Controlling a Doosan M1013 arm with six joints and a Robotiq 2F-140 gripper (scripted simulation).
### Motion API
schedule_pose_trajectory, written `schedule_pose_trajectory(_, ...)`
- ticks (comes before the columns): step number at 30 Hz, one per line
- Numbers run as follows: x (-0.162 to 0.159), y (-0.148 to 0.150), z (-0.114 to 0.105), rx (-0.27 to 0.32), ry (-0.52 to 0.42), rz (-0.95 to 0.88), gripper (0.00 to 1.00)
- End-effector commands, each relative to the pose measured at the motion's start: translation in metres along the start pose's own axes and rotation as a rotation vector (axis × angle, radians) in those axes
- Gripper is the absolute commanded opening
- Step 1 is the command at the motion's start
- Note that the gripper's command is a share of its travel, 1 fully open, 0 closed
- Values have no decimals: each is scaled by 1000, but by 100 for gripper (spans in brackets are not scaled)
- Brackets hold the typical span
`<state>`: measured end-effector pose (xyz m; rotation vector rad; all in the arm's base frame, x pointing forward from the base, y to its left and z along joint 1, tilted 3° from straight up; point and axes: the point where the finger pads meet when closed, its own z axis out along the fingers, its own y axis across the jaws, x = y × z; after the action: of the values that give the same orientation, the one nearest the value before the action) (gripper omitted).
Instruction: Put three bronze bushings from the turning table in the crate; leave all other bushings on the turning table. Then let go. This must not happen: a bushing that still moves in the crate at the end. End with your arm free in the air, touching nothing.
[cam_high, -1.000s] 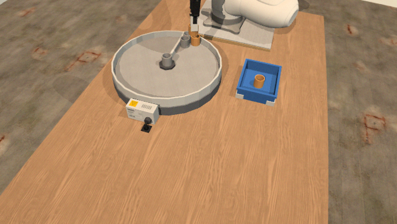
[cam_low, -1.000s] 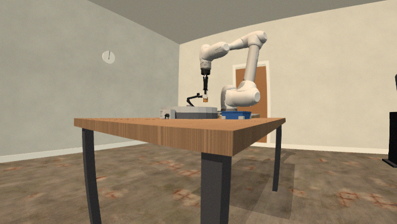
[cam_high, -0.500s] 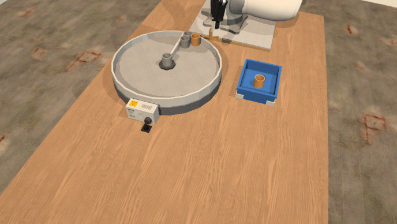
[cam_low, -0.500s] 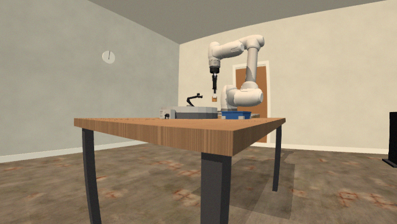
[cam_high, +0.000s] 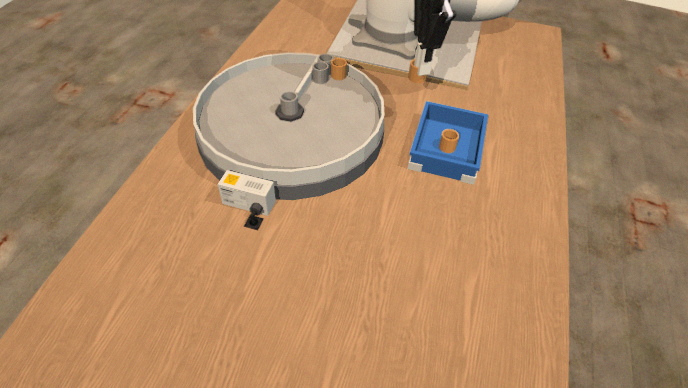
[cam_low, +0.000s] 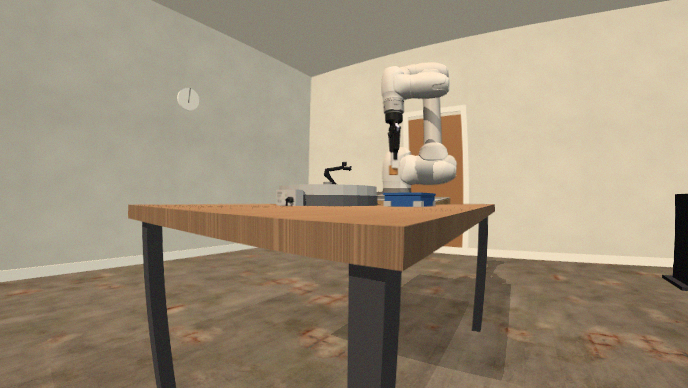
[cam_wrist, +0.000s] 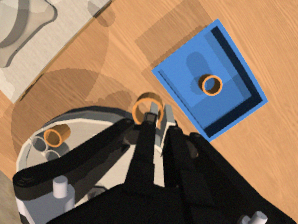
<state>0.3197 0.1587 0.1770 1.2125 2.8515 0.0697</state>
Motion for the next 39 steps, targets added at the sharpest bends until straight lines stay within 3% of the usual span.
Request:
schedule_pose_trajectory(1,24,25,0,2,-3,-37,0)
schedule_pose_trajectory(16,70,68,0,2,-3,-109,0)
schedule_pose_trajectory(39,73,71,0,2,-3,-113,0)
